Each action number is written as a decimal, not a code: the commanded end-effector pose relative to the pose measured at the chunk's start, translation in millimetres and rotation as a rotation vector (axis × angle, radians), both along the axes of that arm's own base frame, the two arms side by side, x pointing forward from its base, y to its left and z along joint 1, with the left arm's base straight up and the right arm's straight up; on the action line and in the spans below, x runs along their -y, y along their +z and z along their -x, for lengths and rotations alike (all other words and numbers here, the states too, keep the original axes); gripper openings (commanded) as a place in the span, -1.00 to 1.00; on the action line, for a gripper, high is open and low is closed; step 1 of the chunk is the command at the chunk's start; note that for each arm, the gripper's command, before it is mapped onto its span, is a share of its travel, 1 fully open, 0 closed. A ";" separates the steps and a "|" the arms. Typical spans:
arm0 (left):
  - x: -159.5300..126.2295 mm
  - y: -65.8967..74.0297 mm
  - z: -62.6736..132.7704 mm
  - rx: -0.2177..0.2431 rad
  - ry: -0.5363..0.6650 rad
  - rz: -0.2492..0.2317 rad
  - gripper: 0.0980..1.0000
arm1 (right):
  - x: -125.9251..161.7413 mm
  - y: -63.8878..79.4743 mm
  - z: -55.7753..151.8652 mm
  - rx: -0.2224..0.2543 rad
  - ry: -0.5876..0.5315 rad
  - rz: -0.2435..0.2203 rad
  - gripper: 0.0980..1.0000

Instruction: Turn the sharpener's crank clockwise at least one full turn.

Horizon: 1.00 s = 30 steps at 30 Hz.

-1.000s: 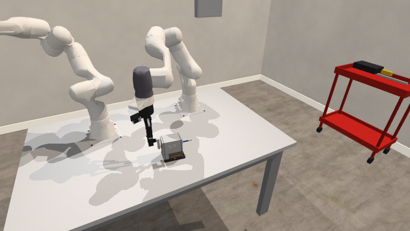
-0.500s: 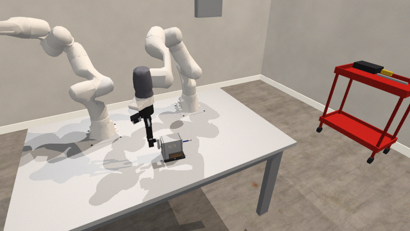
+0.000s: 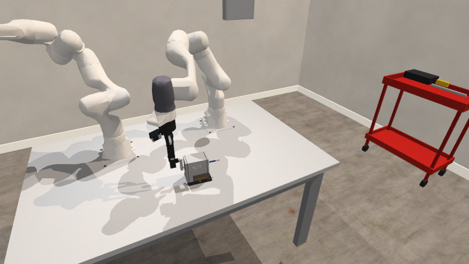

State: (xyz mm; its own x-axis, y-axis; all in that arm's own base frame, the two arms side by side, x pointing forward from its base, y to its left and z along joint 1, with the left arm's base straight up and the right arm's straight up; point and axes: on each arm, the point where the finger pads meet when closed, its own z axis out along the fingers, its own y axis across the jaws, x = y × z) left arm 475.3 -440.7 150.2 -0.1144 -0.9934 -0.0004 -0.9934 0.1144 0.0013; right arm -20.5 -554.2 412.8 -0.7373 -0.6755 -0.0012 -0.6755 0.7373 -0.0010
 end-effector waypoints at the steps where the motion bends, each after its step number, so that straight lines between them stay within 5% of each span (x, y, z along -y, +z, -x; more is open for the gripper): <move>1: 0.3 -0.5 -0.8 0.001 -0.004 0.001 -0.36 | -0.1 0.2 0.7 -0.002 0.005 0.000 1.00; 30: 0.3 9.6 -0.8 0.001 -0.004 0.001 -0.36 | -0.1 0.2 0.7 -0.002 0.005 0.000 1.00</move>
